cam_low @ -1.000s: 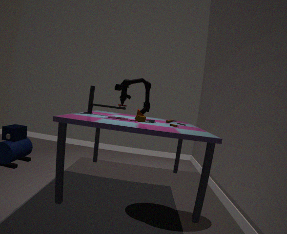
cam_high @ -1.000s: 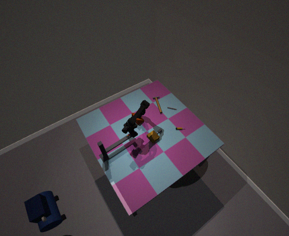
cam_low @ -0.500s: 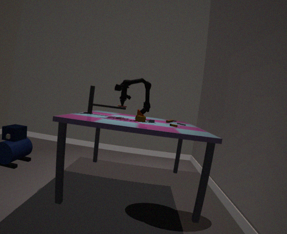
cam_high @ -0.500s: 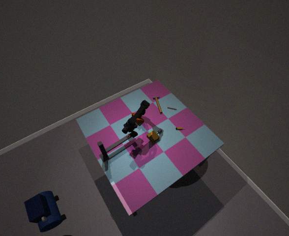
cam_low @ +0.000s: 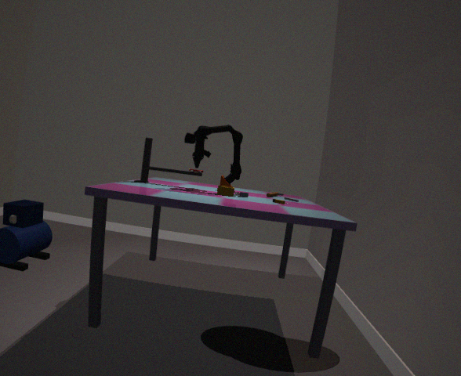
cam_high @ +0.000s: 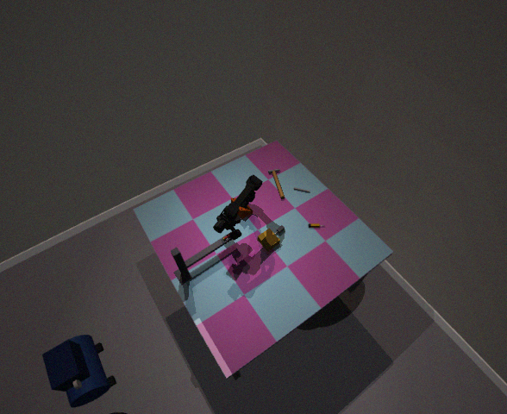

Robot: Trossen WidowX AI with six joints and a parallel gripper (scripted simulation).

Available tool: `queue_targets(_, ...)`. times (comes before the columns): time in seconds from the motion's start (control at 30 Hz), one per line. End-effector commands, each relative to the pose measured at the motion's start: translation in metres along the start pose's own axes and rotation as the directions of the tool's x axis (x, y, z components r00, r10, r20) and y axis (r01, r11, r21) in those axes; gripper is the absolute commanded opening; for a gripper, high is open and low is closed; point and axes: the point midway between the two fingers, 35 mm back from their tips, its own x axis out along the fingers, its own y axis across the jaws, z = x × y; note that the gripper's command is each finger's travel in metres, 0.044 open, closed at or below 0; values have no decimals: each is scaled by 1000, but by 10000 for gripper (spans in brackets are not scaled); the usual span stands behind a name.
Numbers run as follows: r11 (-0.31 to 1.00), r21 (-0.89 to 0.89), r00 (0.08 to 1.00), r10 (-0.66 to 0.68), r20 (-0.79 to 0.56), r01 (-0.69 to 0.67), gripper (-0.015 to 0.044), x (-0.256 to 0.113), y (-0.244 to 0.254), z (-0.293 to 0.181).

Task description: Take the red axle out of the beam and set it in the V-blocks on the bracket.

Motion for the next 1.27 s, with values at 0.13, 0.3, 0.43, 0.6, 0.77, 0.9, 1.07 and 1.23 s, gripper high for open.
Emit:
queue_targets(0.13,1000,0,1000,0,0,0,440,-2,0,0)
queue_targets(0.3,1000,0,1000,0,0,0,440,-2,0,0)
queue_targets(0.43,1000,0,1000,0,0,0,440,-2,0,0)
queue_targets(0.6,1000,0,1000,0,0,0,440,-2,0,0)
queue_targets(0.77,1000,0,1000,0,0,0,440,-2,0,0)
queue_targets(0.9,1000,0,1000,0,0,0,440,-2,0,0)
queue_targets(1.07,1000,0,1000,0,0,0,440,-2,0,0)
queue_targets(1.23,1000,0,1000,0,0,0,440,-2,0,0)
